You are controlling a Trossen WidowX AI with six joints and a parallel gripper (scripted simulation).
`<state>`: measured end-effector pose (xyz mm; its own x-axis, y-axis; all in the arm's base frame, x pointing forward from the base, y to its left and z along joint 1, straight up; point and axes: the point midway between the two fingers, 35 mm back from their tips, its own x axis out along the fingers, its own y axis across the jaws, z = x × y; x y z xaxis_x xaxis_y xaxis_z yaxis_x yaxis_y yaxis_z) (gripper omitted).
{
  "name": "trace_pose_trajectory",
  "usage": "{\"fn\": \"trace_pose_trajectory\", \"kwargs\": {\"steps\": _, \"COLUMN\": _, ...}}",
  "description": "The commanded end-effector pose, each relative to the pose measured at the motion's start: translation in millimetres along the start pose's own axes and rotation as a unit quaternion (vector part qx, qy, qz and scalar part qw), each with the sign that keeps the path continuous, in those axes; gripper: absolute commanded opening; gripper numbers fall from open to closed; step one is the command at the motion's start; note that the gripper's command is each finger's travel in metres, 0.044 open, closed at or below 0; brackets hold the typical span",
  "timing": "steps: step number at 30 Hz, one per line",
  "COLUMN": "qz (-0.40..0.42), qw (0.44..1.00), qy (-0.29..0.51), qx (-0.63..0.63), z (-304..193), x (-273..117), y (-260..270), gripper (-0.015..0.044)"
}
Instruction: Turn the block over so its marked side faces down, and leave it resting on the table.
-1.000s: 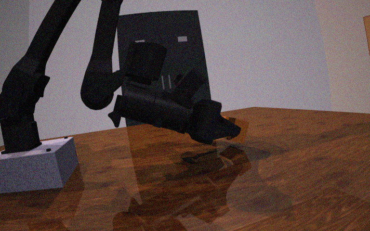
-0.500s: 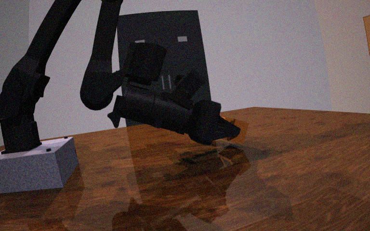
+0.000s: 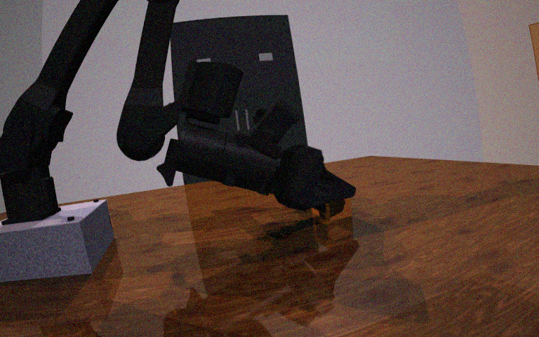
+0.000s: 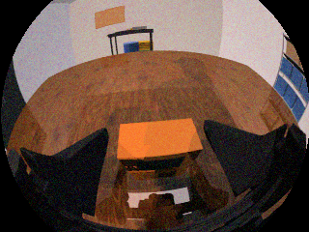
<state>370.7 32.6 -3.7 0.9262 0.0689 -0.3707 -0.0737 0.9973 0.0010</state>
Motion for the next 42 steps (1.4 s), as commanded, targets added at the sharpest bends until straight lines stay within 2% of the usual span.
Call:
{"fn": "trace_pose_trajectory", "kwargs": {"steps": 1, "qz": -0.001, "qw": 1.000, "qy": 0.001, "qx": -0.002, "z": -0.8, "x": -0.4, "y": -0.4, "gripper": 0.0440}}
{"fn": "trace_pose_trajectory", "kwargs": {"steps": 23, "qz": -0.001, "qw": 1.000, "qy": 0.004, "qx": -0.002, "z": -0.7, "x": 0.4, "y": -0.3, "gripper": 0.0440}}
{"fn": "trace_pose_trajectory", "kwargs": {"steps": 29, "qz": -0.001, "qw": 0.995, "qy": 0.099, "qx": -0.002, "z": 10.2, "x": 13.4, "y": 0.3, "gripper": 0.0440}}
{"fn": "trace_pose_trajectory", "kwargs": {"steps": 35, "qz": -0.001, "qw": 0.979, "qy": 0.203, "qx": -0.002, "z": 36.5, "x": -5.0, "y": 0.4, "gripper": 0.0440}}
{"fn": "trace_pose_trajectory", "kwargs": {"steps": 36, "qz": -0.001, "qw": 0.981, "qy": 0.194, "qx": -0.001, "z": 51.5, "x": -6.9, "y": 0.5, "gripper": 0.0440}}
{"fn": "trace_pose_trajectory", "kwargs": {"steps": 42, "qz": -0.002, "qw": 0.970, "qy": 0.241, "qx": -0.001, "z": 61.8, "x": -28.0, "y": 0.3, "gripper": 0.0440}}
